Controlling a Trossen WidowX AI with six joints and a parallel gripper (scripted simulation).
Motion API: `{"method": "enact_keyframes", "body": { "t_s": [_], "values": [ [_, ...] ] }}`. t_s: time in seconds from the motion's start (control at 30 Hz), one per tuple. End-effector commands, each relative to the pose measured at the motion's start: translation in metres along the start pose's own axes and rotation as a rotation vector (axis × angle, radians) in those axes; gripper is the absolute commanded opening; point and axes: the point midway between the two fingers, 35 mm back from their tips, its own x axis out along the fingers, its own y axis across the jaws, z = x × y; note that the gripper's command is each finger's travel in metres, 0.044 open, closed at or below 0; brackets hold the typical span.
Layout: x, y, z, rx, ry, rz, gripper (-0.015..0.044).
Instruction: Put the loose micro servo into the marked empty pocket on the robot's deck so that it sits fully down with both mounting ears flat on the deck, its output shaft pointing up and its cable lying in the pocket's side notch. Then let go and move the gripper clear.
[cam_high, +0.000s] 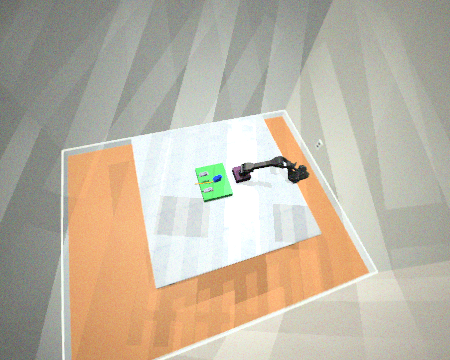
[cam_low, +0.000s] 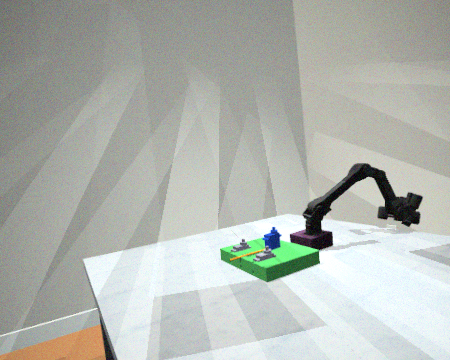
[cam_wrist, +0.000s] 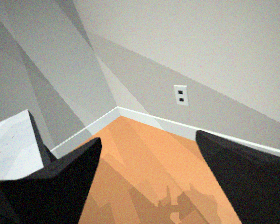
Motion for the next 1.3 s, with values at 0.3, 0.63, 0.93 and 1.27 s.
{"method": "enact_keyframes", "body": {
  "t_s": [0.3,0.63,0.93,1.27],
  "values": [
    [-0.056,-0.032,0.003,0.061,0.003,-0.152,0.0137],
    [-0.166,-0.072,0.003,0.172,-0.012,-0.415,0.0000],
    [-0.263,-0.087,-0.005,0.282,-0.019,-0.647,0.0000],
    [-0.394,-0.075,-0.024,0.447,-0.043,-0.940,0.0000]
  ]
}}
